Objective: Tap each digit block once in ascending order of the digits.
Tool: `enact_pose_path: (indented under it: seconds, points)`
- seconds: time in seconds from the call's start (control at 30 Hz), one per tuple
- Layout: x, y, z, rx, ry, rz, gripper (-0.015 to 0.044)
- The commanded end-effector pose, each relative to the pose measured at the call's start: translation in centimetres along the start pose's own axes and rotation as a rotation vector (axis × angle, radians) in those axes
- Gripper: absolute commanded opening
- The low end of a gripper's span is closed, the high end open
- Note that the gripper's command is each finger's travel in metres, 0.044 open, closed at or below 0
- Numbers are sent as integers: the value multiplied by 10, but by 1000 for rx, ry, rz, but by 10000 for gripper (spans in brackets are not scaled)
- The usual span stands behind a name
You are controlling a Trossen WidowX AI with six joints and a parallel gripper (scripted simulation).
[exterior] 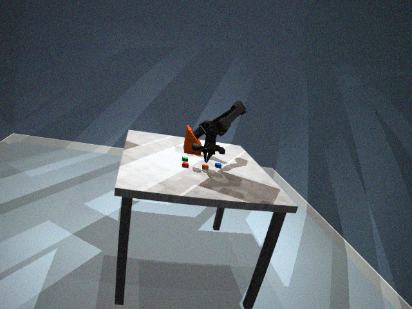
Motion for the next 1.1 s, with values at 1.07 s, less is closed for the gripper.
enact_pose_path:
  seconds: [1.07]
  points:
    - [91, -73, 87, 14, -3, -10, 20]
Point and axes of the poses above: the point midway between the two fingers, 35 mm back from their tips, its own x axis back along the fingers, its own z axis across the jaws, y = z × x, the point moved 6 cm from there along x, back along the fingers, and after that the axes turned 8 degrees about -x, right-handed, at the moved point
